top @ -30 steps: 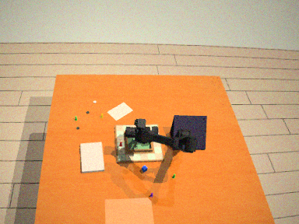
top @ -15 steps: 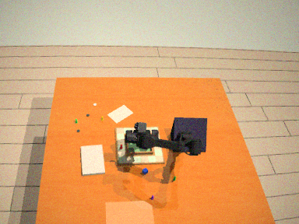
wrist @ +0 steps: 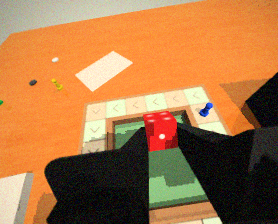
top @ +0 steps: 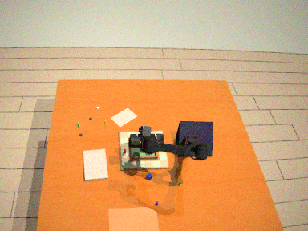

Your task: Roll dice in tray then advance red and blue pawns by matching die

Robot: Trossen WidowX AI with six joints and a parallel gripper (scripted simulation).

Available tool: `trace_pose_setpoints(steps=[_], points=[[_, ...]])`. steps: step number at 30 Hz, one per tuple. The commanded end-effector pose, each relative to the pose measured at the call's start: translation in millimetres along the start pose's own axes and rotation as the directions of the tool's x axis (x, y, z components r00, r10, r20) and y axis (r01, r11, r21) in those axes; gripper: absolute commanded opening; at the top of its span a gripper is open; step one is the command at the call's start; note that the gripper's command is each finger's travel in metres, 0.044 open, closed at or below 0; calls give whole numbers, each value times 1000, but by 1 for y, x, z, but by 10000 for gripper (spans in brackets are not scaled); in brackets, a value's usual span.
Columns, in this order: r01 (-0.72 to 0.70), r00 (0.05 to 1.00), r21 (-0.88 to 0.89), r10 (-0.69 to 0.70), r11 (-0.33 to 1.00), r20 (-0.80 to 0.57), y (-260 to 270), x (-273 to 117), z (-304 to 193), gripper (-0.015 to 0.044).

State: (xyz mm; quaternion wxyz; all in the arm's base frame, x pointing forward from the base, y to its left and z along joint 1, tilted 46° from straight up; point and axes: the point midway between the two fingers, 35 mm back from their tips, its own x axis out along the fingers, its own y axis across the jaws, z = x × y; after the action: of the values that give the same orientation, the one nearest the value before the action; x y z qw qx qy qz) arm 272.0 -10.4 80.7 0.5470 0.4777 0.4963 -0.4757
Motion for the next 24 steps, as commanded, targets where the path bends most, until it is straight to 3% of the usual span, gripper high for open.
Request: trace_pose_setpoints(steps=[1, 3, 12, 20, 22, 24], points=[[1, 1000, 0, -1, 1000, 0, 0, 0, 0, 0], [1, 1000, 0, -1, 1000, 0, 0, 0, 0, 0], [1, 1000, 0, -1, 1000, 0, 0, -1, 2, 236], [0, 1000, -2, 0, 1000, 6, 0, -26, 30, 440], [6, 1000, -5, -6, 1000, -8, 0, -25, 30, 440], [46, 991, -31, -49, 998, -123, -3, -12, 25, 440]])
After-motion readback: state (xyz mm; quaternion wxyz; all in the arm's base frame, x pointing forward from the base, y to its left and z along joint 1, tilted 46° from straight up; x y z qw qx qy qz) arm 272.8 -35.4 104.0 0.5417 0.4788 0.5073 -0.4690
